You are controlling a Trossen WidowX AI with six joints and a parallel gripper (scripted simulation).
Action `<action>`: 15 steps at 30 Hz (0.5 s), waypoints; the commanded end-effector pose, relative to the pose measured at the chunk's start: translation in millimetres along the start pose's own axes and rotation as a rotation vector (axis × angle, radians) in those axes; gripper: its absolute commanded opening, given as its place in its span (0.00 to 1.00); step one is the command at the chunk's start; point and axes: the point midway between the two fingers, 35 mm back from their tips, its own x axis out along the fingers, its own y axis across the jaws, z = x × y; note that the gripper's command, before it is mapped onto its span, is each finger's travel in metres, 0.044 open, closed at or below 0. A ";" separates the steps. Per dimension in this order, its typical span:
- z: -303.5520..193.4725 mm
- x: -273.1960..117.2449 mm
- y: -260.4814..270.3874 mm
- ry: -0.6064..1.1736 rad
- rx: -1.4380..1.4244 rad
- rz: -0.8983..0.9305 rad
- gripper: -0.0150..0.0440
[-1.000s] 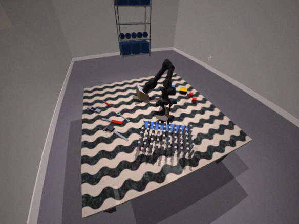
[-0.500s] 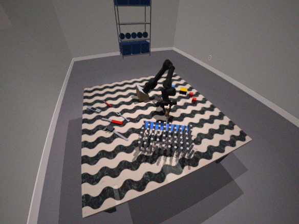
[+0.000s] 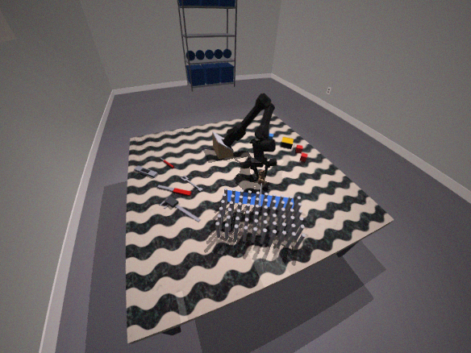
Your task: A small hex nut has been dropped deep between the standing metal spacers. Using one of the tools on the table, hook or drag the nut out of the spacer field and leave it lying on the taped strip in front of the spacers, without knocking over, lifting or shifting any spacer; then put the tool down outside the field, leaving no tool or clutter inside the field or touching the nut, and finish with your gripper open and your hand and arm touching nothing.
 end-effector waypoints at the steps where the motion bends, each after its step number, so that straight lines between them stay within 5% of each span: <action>1: 4.5 0.5 3.3 -0.005 -0.010 0.008 0.25; 15: 11.9 3.6 3.4 -0.005 -0.010 0.008 0.25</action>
